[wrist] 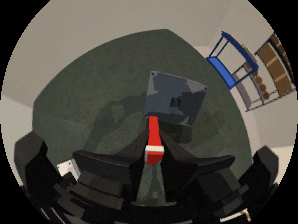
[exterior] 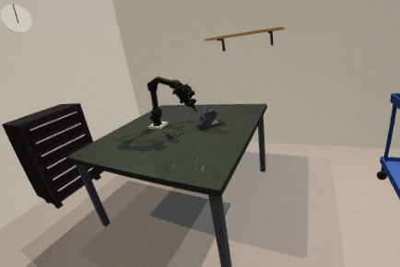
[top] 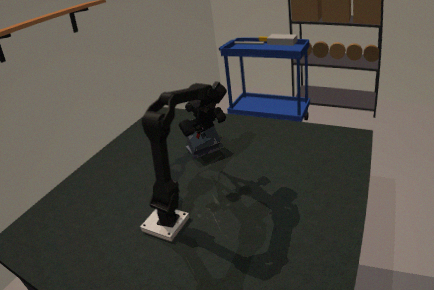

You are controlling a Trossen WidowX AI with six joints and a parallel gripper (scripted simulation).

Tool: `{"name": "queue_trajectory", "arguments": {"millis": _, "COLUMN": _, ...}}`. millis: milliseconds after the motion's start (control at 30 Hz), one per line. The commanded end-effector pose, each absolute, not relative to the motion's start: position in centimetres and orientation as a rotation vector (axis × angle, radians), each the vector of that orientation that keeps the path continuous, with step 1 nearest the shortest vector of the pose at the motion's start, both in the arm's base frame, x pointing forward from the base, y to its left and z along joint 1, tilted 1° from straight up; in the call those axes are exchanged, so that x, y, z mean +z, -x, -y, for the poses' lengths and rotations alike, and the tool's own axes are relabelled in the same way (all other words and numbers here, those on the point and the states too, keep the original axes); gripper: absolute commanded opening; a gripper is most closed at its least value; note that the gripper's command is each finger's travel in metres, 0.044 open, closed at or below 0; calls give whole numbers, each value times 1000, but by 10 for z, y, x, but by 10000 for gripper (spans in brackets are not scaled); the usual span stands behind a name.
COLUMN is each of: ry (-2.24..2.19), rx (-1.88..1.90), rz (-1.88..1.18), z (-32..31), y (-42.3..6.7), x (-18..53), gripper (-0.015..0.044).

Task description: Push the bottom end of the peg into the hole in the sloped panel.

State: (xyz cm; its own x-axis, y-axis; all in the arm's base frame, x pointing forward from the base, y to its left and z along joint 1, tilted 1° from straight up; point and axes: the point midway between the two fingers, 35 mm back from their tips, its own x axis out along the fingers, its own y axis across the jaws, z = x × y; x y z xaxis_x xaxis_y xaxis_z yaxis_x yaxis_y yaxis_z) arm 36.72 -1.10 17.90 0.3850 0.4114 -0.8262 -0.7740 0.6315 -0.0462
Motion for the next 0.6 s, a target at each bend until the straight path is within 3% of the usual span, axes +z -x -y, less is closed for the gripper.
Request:
{"name": "queue_trajectory", "arguments": {"millis": 0, "ry": 446, "rx": 777, "rz": -863, "z": 16, "y": -370, "x": 183, "gripper": 0}}
{"name": "queue_trajectory", "arguments": {"millis": 567, "ry": 374, "rx": 727, "rz": -781, "z": 38, "y": -377, "x": 195, "gripper": 0}}
